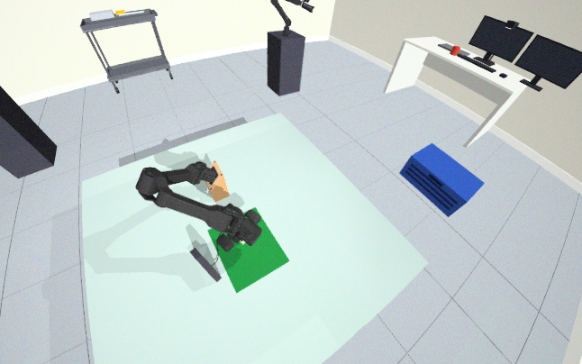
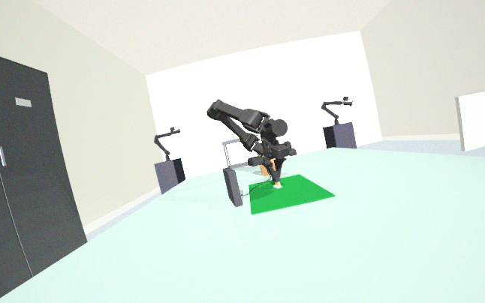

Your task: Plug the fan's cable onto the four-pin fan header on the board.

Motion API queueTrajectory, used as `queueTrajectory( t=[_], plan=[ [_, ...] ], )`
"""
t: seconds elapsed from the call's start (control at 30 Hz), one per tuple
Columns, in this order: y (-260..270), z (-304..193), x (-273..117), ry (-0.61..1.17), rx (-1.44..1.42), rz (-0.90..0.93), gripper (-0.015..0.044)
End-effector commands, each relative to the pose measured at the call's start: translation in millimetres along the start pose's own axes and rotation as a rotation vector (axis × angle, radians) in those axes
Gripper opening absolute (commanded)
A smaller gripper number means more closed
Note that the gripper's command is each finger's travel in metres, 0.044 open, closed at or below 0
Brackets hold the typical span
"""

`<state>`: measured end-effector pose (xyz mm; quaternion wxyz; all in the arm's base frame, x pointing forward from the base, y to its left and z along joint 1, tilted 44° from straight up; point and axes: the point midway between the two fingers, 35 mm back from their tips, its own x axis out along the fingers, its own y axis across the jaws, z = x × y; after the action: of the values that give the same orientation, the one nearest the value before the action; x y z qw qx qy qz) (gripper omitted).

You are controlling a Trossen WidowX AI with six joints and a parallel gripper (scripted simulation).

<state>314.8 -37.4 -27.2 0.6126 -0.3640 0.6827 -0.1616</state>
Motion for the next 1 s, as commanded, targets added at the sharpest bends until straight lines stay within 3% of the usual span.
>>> queueTrajectory(
  t=[0.0,0.97],
  plan=[
    [0,0,1,-0.002,-0.002,-0.003,0.0000],
    [0,0,14,-0.001,-0.002,-0.004,0.0000]
  ],
)
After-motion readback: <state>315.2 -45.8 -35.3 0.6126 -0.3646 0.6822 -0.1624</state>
